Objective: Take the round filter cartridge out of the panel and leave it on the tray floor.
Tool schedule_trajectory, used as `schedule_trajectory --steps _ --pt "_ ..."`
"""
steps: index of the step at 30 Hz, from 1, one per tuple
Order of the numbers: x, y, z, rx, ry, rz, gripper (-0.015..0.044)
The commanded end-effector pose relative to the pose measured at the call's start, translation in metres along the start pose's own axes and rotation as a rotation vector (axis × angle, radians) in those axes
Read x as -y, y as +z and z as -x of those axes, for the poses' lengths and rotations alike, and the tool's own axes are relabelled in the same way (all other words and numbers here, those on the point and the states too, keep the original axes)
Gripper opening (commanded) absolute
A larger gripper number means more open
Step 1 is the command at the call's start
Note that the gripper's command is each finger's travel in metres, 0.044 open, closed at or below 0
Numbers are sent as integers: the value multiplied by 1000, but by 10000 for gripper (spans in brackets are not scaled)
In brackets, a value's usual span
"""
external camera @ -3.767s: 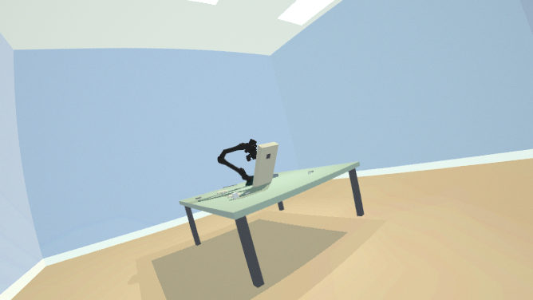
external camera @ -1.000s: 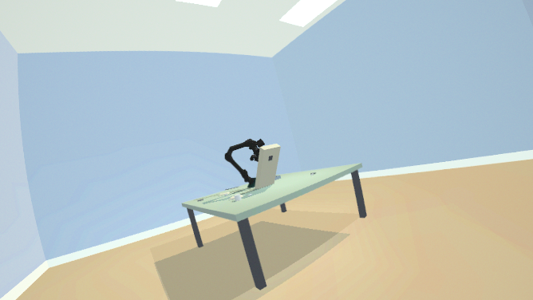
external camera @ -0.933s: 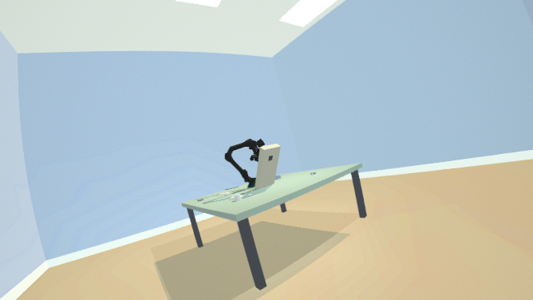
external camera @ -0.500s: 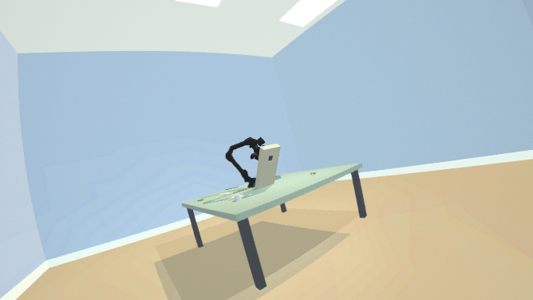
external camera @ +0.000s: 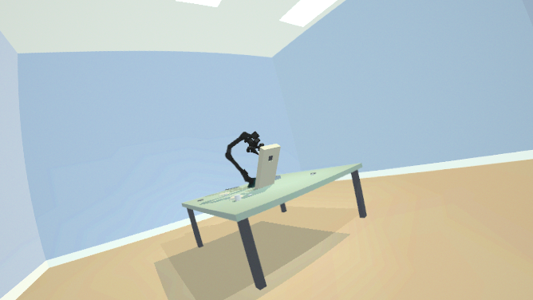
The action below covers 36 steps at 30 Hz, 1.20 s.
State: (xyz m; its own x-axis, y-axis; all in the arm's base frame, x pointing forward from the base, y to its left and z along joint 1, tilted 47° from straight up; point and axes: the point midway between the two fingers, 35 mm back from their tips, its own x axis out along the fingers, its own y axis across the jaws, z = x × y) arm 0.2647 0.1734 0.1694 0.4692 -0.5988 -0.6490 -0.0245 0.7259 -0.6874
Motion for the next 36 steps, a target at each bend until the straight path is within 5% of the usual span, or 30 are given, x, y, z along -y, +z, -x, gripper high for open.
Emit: schedule_trajectory --steps 1,22,36 --pt "1 1 12 12 16 -6 0" --pt "-90 5 -6 -34 -43 -12 0" --pt "-164 -48 5 -119 233 436 0"
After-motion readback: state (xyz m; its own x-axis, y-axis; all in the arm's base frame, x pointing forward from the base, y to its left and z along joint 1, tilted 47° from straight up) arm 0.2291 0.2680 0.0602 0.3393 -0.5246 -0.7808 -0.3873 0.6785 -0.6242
